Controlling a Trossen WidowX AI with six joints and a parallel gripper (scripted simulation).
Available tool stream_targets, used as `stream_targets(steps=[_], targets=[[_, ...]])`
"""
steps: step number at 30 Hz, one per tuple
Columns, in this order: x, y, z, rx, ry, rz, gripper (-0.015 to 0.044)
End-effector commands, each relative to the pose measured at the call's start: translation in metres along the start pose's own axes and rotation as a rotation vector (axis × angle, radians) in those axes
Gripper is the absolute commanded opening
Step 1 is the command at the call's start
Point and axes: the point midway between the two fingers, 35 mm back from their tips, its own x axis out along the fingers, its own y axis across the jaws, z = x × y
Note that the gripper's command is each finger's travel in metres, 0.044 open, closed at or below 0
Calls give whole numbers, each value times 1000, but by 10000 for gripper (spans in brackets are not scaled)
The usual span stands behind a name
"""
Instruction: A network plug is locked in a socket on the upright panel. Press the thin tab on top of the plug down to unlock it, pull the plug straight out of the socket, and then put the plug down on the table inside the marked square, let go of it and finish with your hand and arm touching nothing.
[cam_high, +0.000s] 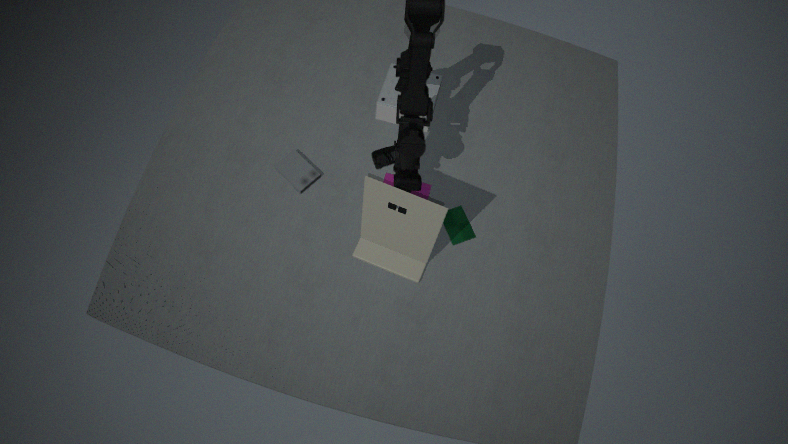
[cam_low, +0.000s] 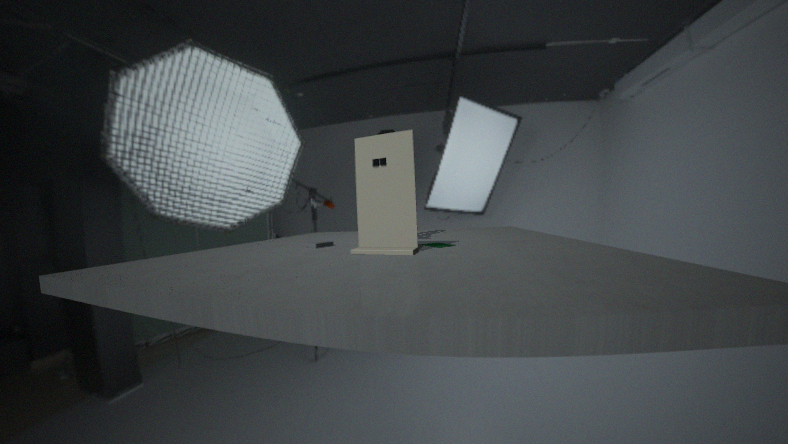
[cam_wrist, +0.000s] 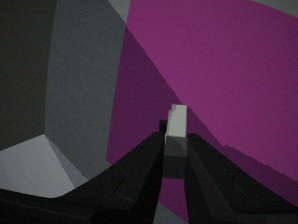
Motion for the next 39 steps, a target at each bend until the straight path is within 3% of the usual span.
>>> stream_targets(steps=[1,4,39], targets=[[0,0,0,0,0,-1,79],[0,0,0,0,0,-1,156],[-21,1,-1,0,2,-2,156]])
